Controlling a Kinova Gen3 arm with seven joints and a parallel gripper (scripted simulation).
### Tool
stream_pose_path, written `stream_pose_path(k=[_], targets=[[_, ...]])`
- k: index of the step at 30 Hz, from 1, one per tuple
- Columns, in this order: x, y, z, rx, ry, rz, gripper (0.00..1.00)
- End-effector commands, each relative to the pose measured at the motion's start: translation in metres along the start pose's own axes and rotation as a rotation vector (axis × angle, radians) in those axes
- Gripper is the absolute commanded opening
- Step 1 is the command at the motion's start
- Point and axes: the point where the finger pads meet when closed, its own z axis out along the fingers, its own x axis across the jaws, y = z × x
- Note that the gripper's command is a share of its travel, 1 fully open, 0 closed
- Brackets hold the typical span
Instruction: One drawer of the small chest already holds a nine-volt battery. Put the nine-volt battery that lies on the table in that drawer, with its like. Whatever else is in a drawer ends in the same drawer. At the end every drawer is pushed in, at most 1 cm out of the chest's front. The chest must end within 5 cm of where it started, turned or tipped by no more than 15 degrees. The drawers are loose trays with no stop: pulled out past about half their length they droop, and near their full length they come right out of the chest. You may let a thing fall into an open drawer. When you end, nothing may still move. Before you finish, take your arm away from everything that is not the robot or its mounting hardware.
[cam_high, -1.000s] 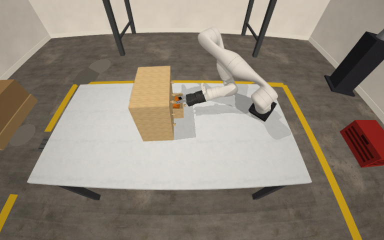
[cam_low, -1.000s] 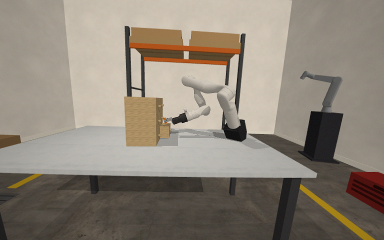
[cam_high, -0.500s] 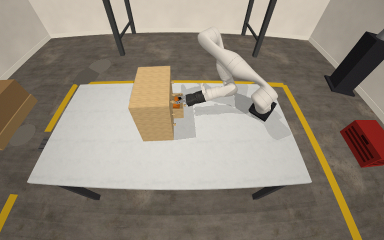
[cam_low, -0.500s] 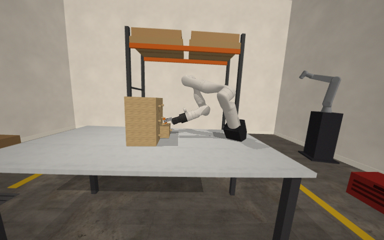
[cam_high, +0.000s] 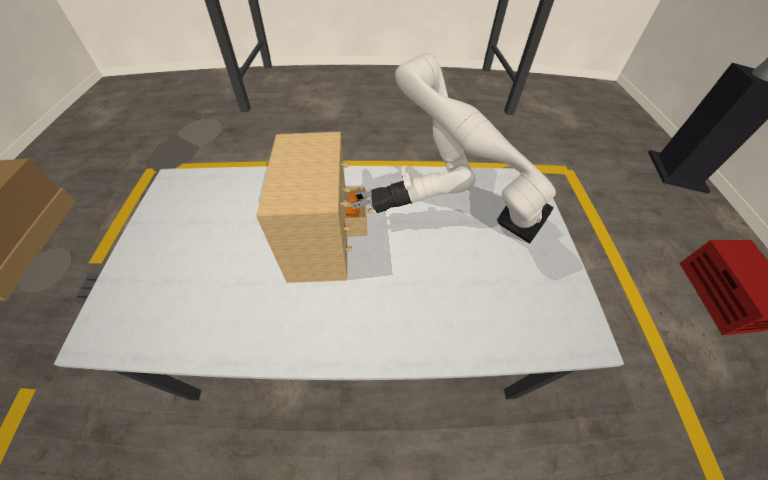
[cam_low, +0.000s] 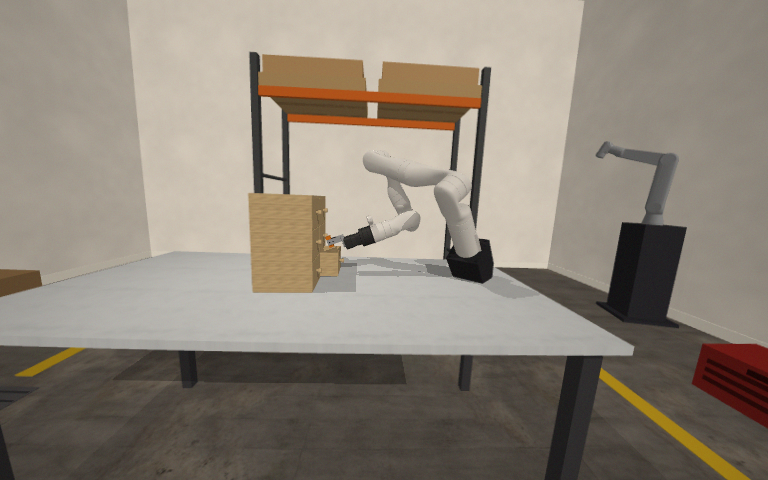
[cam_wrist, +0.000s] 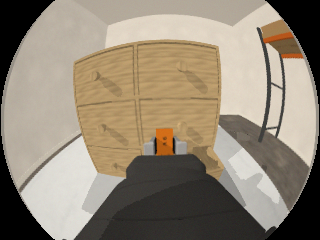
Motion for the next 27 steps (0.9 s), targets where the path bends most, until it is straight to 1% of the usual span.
stream_pose_path(k=[1,14,15,17,18,22,23,25,26,27], targets=[[0.0001,-0.0008,-0.0001,0.001,0.0,-0.001,0.51],[0.0001,-0.0008,-0.0001,0.001,0.0,-0.001,0.51],[0.0001,-0.0008,-0.0001,0.001,0.0,-0.001,0.57],[0.0001,-0.0008,-0.0001,0.001,0.0,-0.001,0.57],[0.0001,-0.0008,-0.0001,0.001,0.0,-0.001,0.63],[0.0001,-0.0008,-0.0001,0.001,0.0,-0.001,0.63],[0.0001,-0.0008,-0.0001,0.001,0.0,-0.001,0.69],[0.0001,-0.0008,-0.0001,0.001,0.0,-0.001,0.69],[0.0001,-0.0008,-0.0001,0.001,0.0,-0.001,0.75],[0.0001,-0.0008,-0.0001,0.001,0.0,-0.001,0.75]])
